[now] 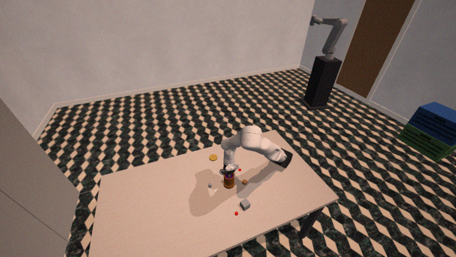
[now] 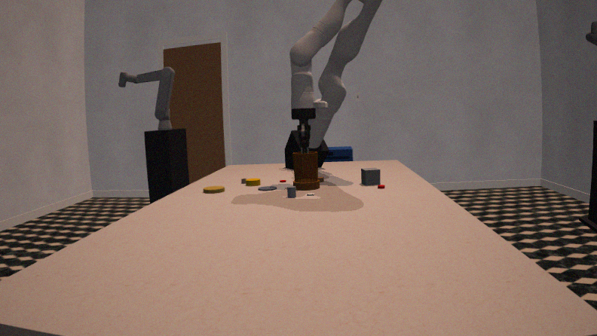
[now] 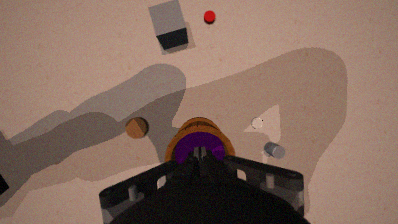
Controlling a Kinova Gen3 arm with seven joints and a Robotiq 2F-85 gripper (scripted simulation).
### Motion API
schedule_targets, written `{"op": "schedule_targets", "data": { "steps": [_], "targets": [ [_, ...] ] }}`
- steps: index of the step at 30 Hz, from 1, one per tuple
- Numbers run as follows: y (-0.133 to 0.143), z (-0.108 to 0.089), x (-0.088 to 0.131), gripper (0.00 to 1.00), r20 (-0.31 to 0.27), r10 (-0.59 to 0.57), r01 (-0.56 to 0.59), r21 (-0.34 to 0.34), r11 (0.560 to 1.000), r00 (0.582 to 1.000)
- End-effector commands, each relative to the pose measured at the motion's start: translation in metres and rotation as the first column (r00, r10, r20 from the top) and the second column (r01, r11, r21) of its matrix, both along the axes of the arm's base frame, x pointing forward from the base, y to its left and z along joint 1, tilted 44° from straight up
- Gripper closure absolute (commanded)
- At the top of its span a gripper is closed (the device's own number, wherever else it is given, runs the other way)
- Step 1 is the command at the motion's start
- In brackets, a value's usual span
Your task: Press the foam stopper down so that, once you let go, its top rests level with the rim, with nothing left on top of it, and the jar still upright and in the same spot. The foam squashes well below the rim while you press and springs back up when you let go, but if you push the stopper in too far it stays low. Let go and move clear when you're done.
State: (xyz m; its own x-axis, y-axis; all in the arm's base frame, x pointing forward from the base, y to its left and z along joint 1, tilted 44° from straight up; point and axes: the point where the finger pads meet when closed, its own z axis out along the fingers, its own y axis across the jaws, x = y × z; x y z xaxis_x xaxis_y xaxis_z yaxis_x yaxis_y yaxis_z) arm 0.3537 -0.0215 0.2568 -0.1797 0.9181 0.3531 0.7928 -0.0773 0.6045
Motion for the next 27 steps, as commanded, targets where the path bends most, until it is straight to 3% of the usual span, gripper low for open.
{"op": "schedule_targets", "data": {
  "steps": [1, 27],
  "targets": [
    [0.0004, -0.001, 0.0006, 1.0, -0.001, 0.0, 0.0, 0.002, 1.0, 1.0],
    [0.0015, -0.003, 0.0022, 1.0, -0.001, 0.0, 0.0, 0.001, 1.0, 1.0]
  ]
}}
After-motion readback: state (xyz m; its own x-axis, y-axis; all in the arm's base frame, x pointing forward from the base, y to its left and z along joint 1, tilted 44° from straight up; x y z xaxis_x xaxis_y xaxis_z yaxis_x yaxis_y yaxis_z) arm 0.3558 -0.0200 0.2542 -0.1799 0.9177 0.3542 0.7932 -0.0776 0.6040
